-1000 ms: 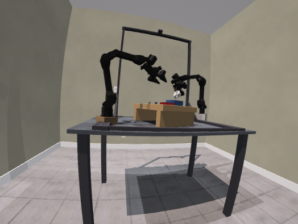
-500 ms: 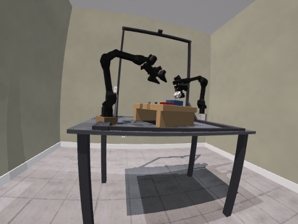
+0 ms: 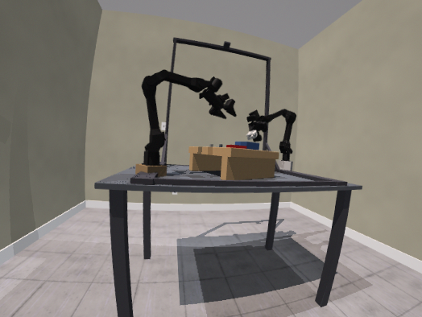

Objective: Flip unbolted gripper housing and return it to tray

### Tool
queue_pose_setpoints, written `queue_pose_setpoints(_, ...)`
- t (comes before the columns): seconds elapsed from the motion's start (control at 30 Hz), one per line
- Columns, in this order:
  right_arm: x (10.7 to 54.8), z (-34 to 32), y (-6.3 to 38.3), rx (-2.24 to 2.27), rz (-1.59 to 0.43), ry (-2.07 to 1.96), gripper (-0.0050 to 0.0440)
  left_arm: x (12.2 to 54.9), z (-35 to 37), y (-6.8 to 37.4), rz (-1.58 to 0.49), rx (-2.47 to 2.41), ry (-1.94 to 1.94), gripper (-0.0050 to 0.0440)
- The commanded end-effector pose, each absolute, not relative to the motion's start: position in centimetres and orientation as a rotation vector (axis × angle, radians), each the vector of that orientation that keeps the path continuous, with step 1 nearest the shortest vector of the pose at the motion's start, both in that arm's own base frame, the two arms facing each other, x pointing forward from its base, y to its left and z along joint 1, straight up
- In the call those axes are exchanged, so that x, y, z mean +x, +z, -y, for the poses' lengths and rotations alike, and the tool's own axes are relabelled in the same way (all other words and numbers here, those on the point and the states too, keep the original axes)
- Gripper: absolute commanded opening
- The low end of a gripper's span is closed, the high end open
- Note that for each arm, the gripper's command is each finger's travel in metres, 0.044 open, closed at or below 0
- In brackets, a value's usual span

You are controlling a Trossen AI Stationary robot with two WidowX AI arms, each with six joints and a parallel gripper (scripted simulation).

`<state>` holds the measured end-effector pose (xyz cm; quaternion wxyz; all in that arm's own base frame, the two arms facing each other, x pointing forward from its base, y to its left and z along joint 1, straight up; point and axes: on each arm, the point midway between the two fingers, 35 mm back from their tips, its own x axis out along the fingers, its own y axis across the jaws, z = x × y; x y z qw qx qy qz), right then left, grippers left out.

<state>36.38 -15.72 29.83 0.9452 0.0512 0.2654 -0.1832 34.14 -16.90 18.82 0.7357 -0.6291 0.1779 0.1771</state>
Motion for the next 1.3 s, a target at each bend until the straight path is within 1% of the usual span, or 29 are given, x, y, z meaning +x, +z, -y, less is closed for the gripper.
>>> queue_pose_setpoints(0.0, 36.3, 15.7, 30.8, 0.1, -0.516, -0.378, 0.0437, 33.7, 16.8, 19.6, -0.347, -1.42, 0.336, 0.0113)
queue_pose_setpoints(1.27, 36.3, 15.7, 30.8, 0.1, -0.516, -0.378, 0.0437, 32.1, 16.2, 16.6, -0.129, -1.555, 0.12, 0.0113)
